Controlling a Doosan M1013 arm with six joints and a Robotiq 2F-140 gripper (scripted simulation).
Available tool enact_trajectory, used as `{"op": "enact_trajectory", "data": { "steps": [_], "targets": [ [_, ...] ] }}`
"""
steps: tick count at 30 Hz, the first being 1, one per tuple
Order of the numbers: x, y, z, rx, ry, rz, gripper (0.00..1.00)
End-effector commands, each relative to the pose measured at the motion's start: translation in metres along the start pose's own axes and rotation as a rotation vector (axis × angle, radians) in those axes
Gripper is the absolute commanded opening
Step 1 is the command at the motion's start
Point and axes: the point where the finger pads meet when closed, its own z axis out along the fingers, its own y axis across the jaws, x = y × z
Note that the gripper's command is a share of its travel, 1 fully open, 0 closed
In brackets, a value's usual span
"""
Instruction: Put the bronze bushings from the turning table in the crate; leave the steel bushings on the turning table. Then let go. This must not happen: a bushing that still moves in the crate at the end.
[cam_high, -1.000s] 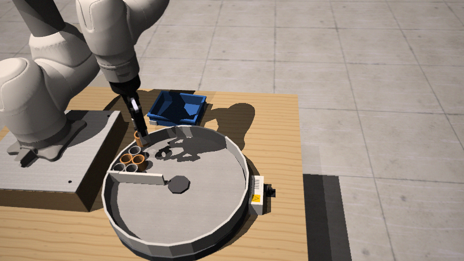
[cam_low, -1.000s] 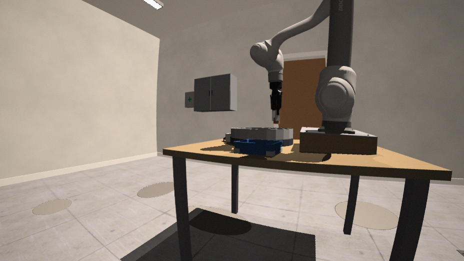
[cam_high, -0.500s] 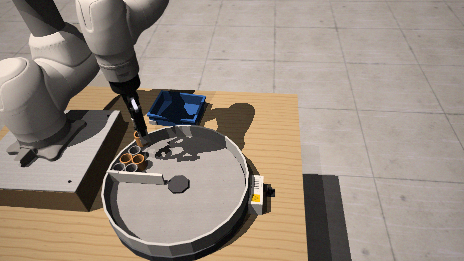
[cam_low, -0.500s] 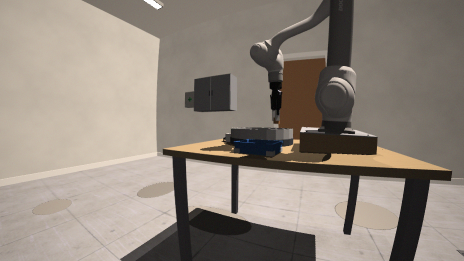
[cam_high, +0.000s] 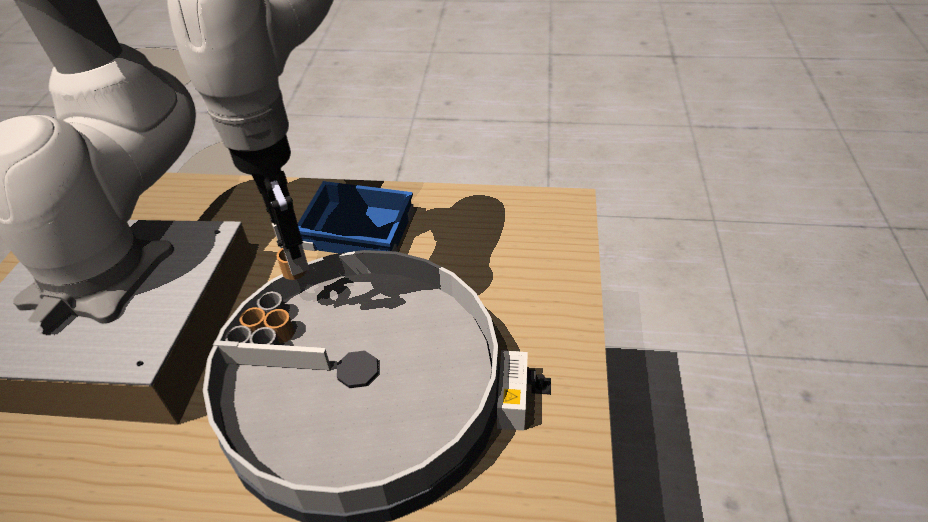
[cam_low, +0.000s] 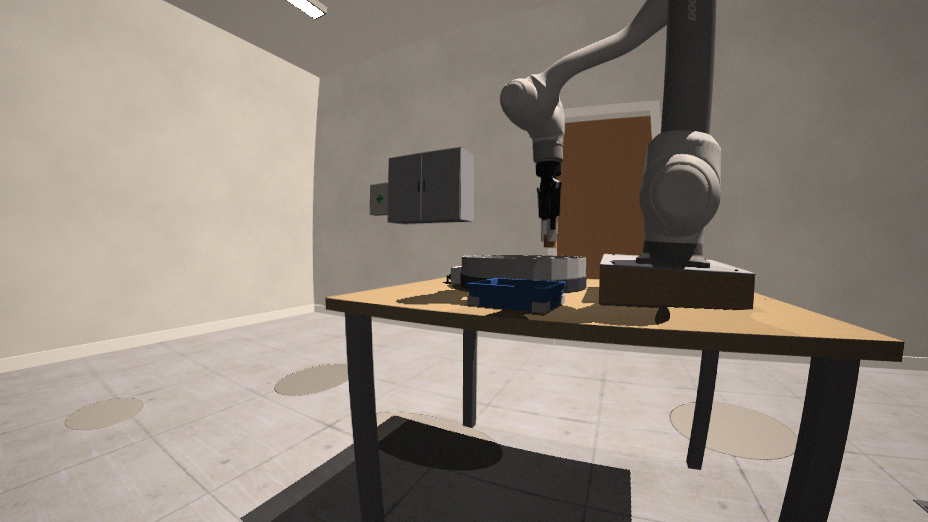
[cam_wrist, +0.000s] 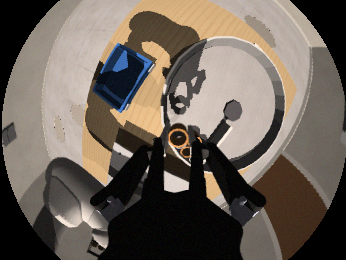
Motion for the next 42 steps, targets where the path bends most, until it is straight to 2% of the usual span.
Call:
{"op": "enact_trajectory", "data": {
  "steps": [1, 12, 14, 24, 29, 42],
  "targets": [
    [0.015, -0.017, 0.0, 0.0, 0.0, 0.002, 0.0],
    [0.087, -0.099, 0.0, 0.0, 0.0, 0.002, 0.0],
    [0.087, -0.099, 0.0, 0.0, 0.0, 0.002, 0.0],
    [0.146, -0.168, 0.0, 0.0, 0.0, 0.002, 0.0],
    [0.157, -0.18, 0.0, 0.0, 0.0, 0.002, 0.0],
    [0.158, -0.181, 0.0, 0.0, 0.0, 0.002, 0.0]
  ]
}}
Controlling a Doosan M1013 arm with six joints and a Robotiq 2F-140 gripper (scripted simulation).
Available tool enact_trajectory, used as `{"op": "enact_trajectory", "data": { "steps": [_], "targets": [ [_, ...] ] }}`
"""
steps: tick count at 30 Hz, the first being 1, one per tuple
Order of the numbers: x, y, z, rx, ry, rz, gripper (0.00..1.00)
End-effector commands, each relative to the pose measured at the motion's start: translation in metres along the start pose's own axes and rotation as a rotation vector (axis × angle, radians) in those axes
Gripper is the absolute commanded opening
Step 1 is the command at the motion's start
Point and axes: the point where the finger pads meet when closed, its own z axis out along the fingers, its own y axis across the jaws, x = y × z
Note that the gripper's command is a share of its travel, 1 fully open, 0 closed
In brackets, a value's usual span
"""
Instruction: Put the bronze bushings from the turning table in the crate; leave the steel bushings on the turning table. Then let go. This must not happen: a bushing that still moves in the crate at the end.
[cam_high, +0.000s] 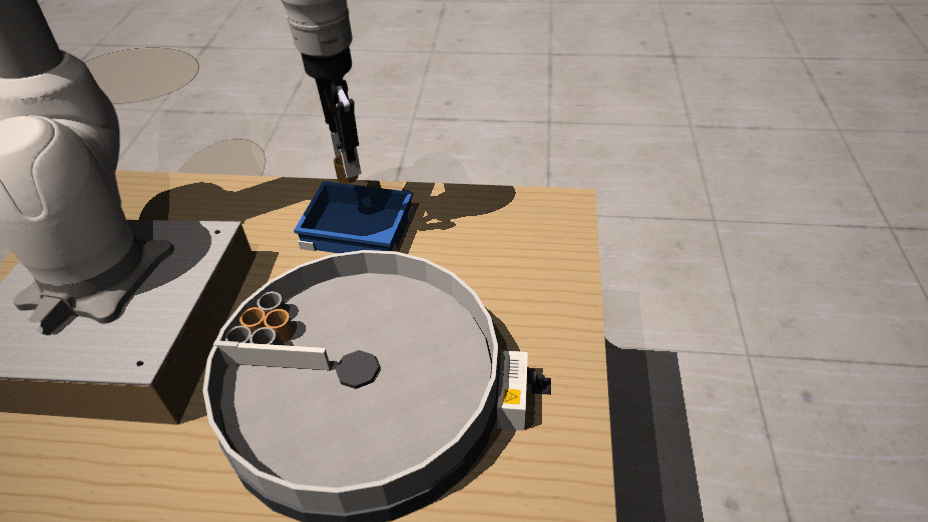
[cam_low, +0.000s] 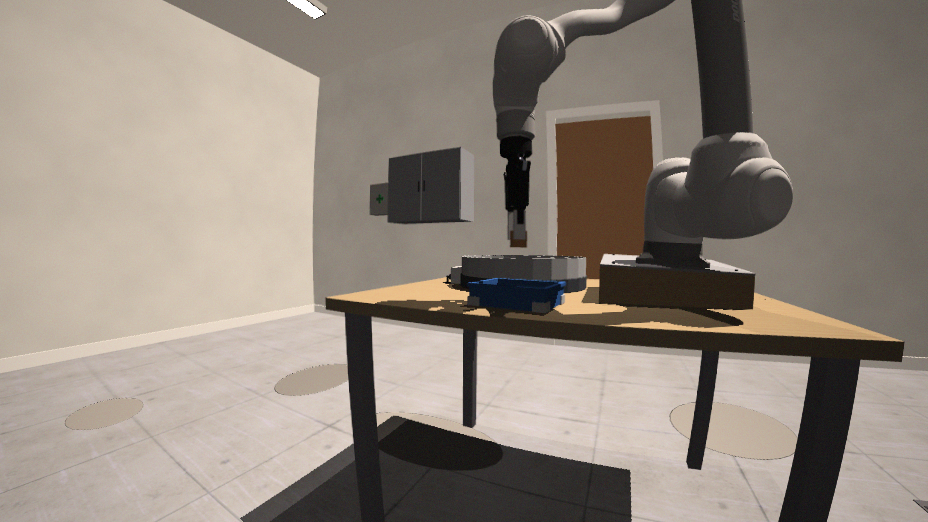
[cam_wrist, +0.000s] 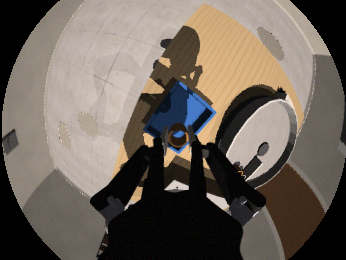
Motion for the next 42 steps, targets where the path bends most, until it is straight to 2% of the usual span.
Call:
{"op": "enact_trajectory", "data": {
  "steps": [1, 30, 34, 38, 40, 42],
  "targets": [
    [0.0, 0.0, 0.0, 0.0, 0.0, 0.0, 0.0],
    [0.0, 0.0, 0.001, 0.0, 0.0, 0.0, 0.0],
    [0.0, 0.0, 0.013, 0.0, 0.0, 0.0, 0.0],
    [0.0, 0.0, 0.035, 0.0, 0.0, 0.0, 0.0],
    [0.0, 0.0, 0.035, 0.0, 0.0, 0.0, 0.0],
    [0.0, 0.0, 0.047, 0.0, 0.0, 0.0, 0.0]
  ]
}}
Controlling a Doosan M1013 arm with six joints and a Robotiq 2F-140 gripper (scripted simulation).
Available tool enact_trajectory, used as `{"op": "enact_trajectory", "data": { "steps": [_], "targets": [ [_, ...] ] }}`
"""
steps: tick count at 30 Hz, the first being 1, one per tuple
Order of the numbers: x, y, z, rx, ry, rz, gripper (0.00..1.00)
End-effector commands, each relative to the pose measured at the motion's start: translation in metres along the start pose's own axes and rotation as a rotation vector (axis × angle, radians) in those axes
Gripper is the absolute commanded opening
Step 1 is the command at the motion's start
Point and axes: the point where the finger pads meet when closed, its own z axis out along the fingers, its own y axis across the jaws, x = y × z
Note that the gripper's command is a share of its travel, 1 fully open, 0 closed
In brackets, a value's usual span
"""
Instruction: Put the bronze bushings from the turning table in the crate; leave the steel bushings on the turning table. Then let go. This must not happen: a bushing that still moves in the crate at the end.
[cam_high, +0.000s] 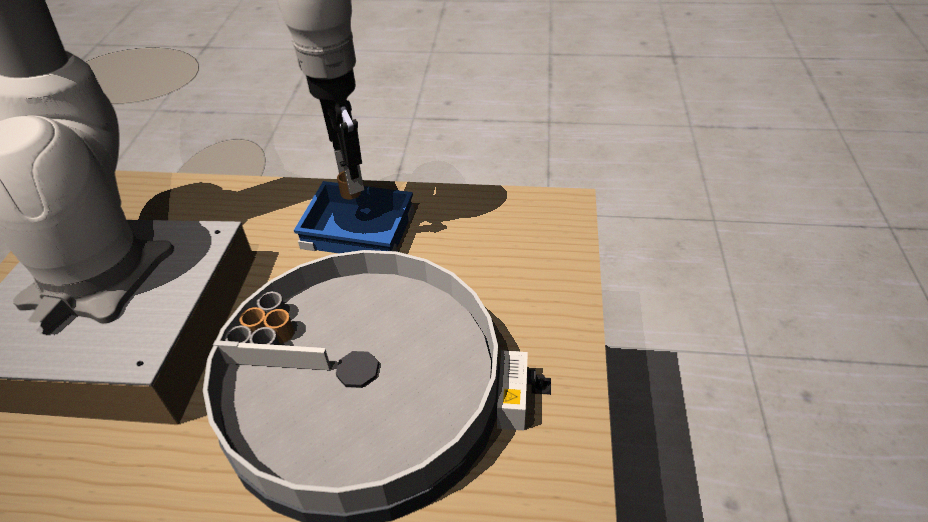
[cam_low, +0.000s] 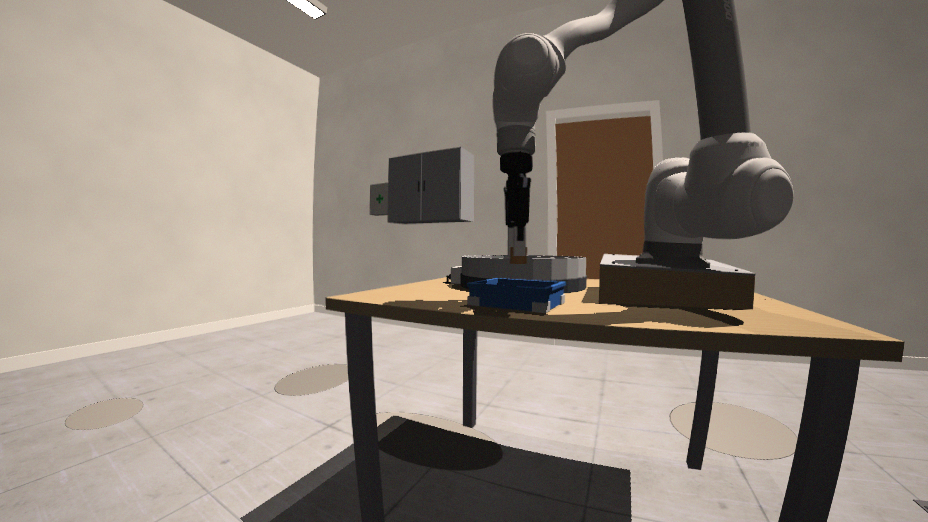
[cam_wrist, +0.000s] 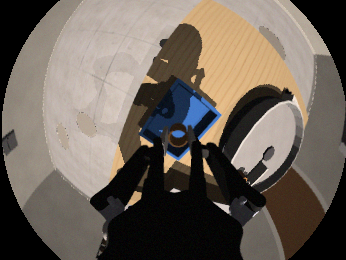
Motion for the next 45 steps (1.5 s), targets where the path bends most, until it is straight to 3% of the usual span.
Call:
{"op": "enact_trajectory", "data": {
  "steps": [1, 9, 45],
  "targets": [
    [0.0, 0.0, 0.015, 0.0, 0.001, 0.0, 0.0],
    [0.0, 0.0, 0.04, 0.0, 0.001, 0.0, 0.0],
    [0.0, 0.0, 0.04, 0.0, 0.001, 0.0, 0.0]
  ]
}}
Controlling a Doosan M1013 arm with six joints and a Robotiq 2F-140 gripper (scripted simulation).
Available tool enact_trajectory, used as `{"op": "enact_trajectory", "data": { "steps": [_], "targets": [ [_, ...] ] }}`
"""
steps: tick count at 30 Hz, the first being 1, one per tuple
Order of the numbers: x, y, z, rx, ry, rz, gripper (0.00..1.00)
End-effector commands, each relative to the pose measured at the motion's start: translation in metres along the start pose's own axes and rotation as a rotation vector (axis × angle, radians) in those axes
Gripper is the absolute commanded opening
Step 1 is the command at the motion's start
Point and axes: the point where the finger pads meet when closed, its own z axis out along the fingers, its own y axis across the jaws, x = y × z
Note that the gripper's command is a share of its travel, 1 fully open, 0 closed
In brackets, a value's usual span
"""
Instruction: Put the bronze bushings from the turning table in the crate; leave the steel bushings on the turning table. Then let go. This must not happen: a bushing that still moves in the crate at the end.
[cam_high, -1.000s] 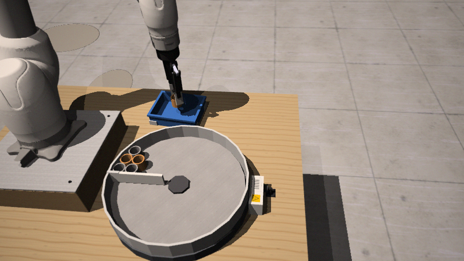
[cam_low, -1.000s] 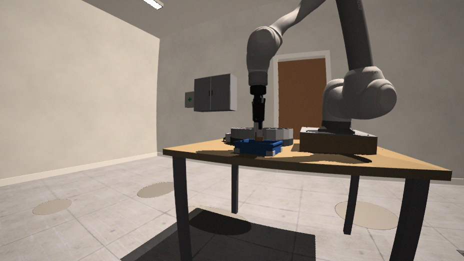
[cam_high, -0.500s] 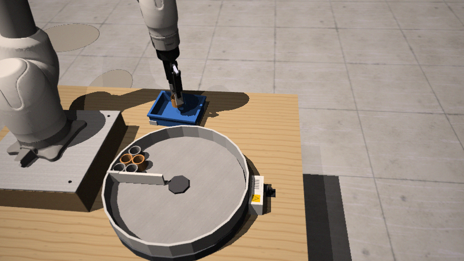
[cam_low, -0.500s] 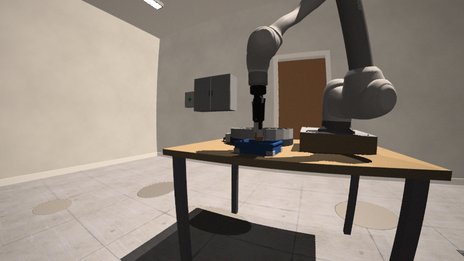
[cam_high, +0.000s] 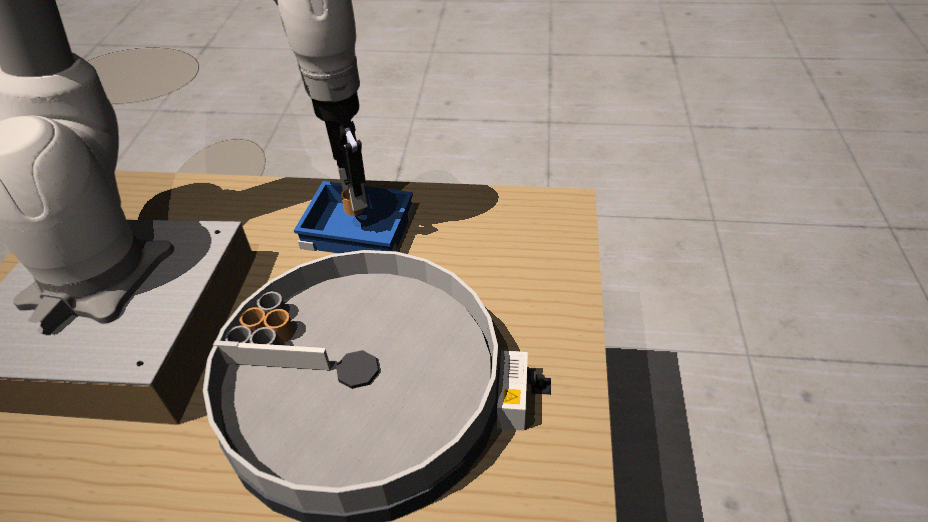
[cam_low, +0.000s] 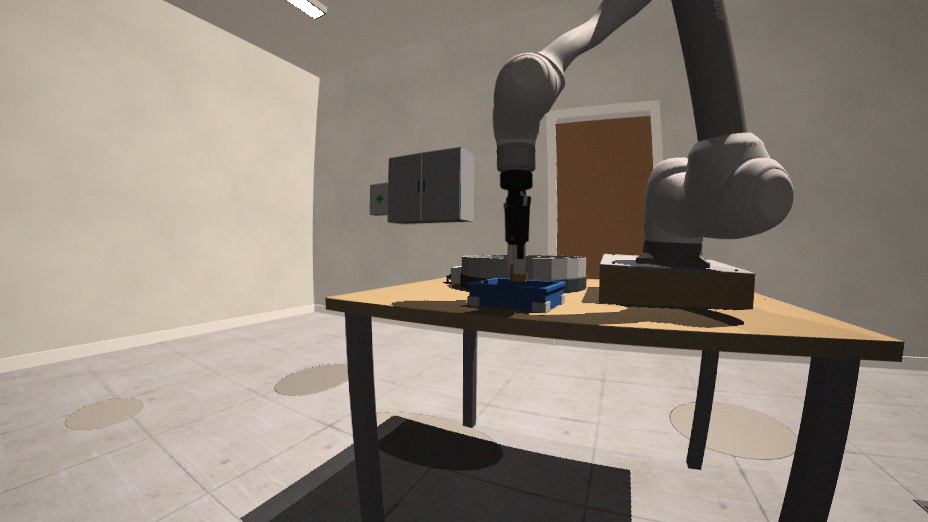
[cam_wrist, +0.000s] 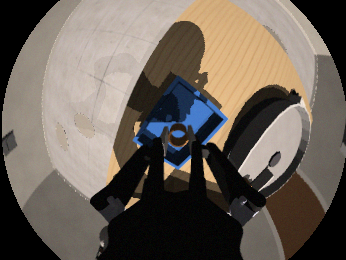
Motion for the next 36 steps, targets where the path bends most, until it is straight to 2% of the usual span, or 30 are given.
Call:
{"op": "enact_trajectory", "data": {
  "steps": [1, 12, 36],
  "targets": [
    [0.0, 0.0, 0.0, 0.0, 0.0, 0.0, 0.0],
    [0.0, 0.0, 0.004, 0.0, 0.0, 0.0, 0.0],
    [0.0, 0.0, 0.038, 0.0, 0.0, 0.0, 0.0]
  ]
}}
